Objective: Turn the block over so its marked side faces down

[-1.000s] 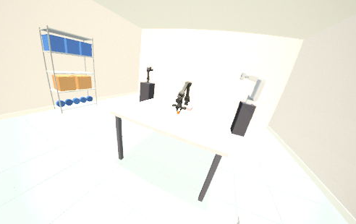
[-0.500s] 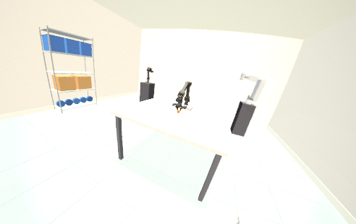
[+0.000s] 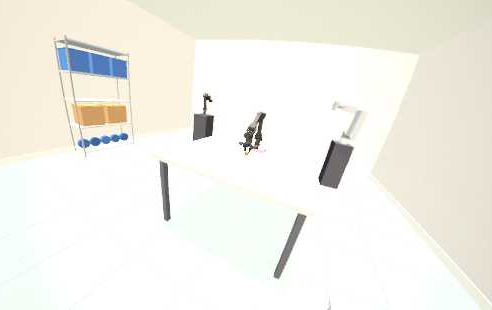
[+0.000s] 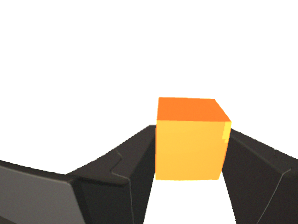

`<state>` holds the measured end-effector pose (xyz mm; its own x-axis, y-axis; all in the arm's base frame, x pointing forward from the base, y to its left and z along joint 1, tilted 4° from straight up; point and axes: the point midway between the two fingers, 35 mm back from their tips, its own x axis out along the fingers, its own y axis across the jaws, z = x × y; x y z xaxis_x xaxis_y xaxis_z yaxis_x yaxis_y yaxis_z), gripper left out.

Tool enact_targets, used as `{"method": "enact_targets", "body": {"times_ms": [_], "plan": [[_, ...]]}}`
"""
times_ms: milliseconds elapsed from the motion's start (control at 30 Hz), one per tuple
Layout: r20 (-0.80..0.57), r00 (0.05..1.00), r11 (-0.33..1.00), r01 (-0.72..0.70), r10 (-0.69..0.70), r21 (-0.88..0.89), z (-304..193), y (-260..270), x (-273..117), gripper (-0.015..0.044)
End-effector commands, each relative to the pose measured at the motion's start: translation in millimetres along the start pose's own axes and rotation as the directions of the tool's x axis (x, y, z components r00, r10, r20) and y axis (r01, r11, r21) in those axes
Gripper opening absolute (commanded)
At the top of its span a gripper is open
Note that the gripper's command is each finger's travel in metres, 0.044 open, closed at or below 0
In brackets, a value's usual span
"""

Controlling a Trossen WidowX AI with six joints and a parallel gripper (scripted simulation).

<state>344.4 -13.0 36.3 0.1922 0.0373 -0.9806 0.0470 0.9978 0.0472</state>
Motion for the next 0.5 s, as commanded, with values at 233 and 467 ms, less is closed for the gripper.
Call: {"method": "enact_targets", "body": {"times_ms": [233, 467], "plan": [[0.168, 0.986, 1.000, -0.002, 0.001, 0.003, -1.2, 0.4, 3.0, 0.0000], [0.279, 0.960, 1.000, -0.002, 0.001, 0.003, -3.6, 0.5, 3.1, 0.0000]]}}
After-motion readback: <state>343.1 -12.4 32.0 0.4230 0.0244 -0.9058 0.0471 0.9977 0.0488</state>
